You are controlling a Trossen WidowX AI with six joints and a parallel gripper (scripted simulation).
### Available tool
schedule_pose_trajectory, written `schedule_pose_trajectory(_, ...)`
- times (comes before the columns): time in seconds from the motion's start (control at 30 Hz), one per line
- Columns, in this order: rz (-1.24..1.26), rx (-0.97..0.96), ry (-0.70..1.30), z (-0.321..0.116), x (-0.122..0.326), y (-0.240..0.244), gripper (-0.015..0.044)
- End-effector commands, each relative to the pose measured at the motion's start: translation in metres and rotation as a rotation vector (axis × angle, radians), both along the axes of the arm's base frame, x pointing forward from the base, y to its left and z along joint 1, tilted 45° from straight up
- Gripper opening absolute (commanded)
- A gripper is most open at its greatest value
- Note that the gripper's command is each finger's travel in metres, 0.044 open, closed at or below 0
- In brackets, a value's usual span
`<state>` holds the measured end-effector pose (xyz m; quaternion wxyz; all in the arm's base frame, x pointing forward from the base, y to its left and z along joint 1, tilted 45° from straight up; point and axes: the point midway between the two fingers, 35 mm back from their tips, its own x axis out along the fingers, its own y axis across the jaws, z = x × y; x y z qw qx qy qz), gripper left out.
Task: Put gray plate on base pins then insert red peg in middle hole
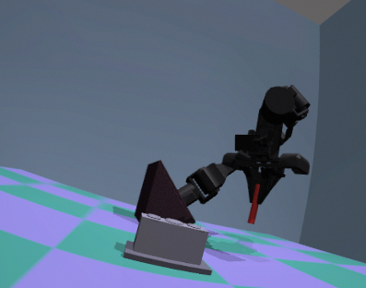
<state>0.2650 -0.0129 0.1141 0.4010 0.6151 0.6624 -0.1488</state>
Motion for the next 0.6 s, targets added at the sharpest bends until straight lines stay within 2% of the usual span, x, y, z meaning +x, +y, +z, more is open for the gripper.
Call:
schedule_pose_trajectory(0.0, 0.002, -0.005, 0.000, -0.006, 0.007, -0.008, 0.0000)
schedule_pose_trajectory(0.57, 0.002, -0.008, 0.001, -0.031, 0.033, -0.044, 0.0000)
